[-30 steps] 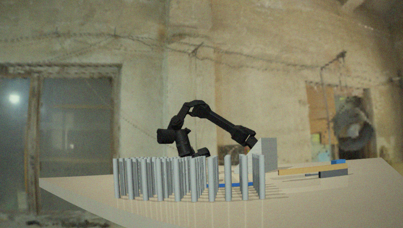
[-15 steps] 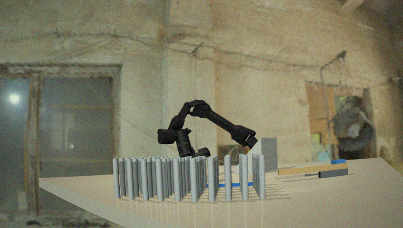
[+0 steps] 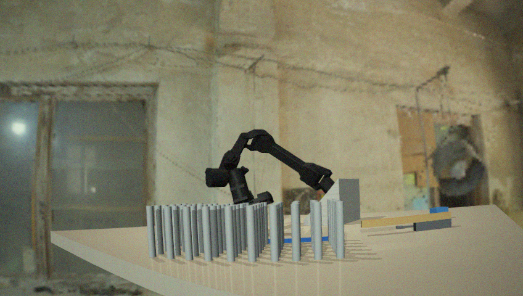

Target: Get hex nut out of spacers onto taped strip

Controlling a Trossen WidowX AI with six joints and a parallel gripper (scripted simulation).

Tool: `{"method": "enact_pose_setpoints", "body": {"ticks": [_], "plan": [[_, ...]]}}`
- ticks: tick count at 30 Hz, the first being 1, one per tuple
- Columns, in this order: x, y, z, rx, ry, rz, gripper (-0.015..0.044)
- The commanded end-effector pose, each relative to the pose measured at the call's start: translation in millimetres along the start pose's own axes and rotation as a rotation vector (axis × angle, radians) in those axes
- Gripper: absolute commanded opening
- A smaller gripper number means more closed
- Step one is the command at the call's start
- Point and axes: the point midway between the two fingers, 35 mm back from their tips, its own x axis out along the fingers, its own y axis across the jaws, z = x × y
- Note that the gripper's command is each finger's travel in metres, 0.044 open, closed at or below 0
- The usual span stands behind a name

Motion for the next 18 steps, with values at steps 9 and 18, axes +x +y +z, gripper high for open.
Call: {"method": "enact_pose_setpoints", "body": {"ticks": [9, 18], "plan": [[-2.9, -0.4, 9.0, -0.003, 0.003, -0.001, 0.0000], [-4.7, -0.4, 15.4, -0.004, 0.002, -0.001, 0.0000]]}}
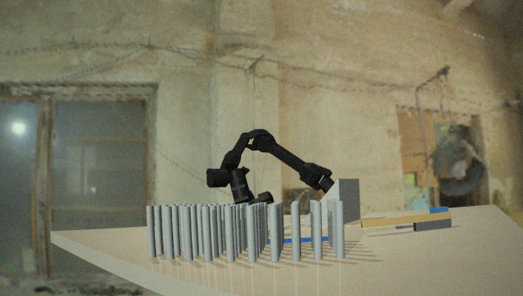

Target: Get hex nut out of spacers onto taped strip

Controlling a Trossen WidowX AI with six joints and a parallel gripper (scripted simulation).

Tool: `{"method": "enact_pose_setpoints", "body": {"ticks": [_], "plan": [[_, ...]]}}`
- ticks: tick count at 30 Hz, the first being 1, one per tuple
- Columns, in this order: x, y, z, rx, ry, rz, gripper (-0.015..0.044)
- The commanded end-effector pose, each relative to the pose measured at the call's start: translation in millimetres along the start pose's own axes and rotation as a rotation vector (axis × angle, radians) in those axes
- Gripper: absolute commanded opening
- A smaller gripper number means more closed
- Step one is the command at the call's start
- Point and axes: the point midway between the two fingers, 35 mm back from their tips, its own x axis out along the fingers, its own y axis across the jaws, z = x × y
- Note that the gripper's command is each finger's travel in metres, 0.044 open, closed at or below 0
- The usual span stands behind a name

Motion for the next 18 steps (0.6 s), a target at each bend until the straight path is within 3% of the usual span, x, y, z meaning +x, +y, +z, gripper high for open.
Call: {"method": "enact_pose_setpoints", "body": {"ticks": [1, 18], "plan": [[-1.3, -0.5, 3.3, -0.003, 0.003, -0.001, 0.0000], [-4.7, -0.4, 15.4, -0.003, 0.003, -0.001, 0.0000]]}}
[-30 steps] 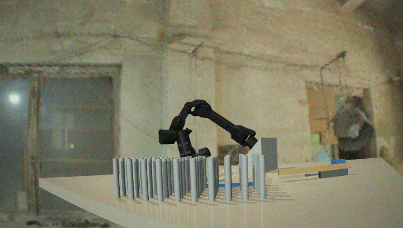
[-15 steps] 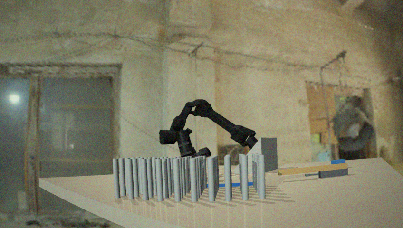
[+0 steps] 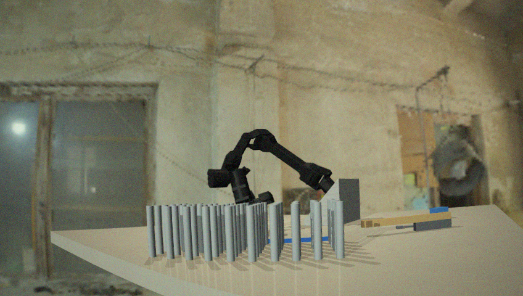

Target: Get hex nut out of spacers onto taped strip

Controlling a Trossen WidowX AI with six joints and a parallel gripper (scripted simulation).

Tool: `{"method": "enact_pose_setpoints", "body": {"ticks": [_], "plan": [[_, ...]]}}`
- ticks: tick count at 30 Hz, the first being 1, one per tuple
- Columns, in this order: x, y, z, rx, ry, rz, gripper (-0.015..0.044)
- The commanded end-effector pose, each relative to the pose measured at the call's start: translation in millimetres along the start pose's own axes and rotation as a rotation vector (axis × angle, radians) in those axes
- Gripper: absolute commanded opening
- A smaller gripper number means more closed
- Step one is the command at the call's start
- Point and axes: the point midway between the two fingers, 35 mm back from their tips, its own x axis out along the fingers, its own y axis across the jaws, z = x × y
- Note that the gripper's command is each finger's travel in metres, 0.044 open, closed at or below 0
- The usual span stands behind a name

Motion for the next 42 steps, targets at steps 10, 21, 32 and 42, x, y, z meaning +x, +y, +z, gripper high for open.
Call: {"method": "enact_pose_setpoints", "body": {"ticks": [10, 21, 32, 42], "plan": [[-3.1, -0.4, 9.7, -0.003, 0.003, -0.001, 0.0000], [-5.3, -0.4, 17.5, -0.003, 0.003, -0.001, 0.0000], [-7.6, -0.4, 25.4, -0.004, 0.002, -0.001, 0.0000], [-9.6, -0.4, 32.5, -0.004, 0.002, -0.001, 0.0000]]}}
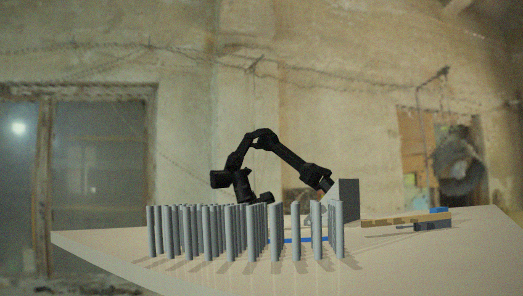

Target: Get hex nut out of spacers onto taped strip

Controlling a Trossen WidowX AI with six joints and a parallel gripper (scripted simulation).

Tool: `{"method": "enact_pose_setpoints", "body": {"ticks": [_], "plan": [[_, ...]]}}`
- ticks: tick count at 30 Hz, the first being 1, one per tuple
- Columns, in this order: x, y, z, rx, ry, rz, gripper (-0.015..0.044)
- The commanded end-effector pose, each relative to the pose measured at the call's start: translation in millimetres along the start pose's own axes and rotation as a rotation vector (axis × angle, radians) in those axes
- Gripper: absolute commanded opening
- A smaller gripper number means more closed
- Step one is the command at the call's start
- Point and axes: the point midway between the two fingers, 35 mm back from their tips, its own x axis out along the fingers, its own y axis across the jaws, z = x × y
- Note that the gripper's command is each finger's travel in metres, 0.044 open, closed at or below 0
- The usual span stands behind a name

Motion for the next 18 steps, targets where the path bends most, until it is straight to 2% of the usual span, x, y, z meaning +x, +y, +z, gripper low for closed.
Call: {"method": "enact_pose_setpoints", "body": {"ticks": [1, 18], "plan": [[-1.2, -0.7, 2.5, -0.003, 0.004, -0.001, 0.0000], [-14.7, -3.3, -5.2, -0.001, 0.005, -0.001, 0.0000]]}}
